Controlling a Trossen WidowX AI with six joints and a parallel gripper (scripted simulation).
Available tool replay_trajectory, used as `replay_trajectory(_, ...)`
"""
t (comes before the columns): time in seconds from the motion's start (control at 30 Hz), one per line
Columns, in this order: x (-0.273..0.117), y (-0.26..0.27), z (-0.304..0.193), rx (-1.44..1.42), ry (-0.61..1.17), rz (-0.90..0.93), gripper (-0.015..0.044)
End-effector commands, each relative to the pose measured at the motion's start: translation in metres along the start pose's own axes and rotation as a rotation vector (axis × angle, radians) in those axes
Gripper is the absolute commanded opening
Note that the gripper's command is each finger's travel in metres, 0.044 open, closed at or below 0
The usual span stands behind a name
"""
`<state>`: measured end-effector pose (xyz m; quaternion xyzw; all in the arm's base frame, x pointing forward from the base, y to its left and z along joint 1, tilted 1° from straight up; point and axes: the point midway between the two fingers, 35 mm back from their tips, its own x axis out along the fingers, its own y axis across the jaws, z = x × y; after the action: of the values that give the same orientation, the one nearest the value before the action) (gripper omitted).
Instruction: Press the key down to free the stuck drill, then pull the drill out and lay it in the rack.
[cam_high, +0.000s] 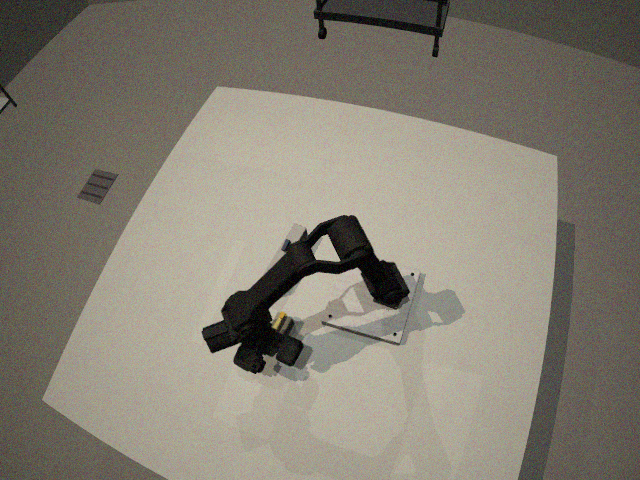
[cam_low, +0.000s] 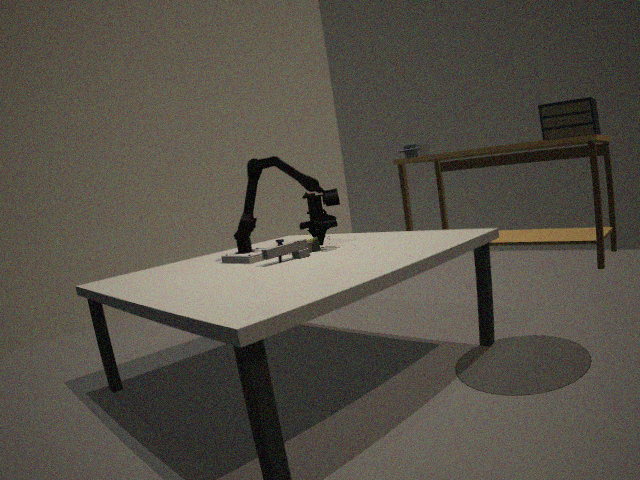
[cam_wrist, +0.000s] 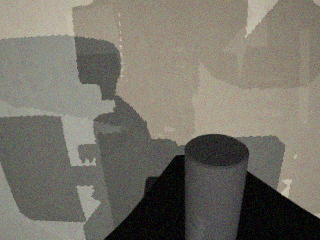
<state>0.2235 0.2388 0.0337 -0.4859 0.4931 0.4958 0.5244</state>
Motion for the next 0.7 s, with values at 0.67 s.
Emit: replay_trajectory(0.67,0.0161,0.0046,-0.0040,0.005,0.005,0.005,0.0000)
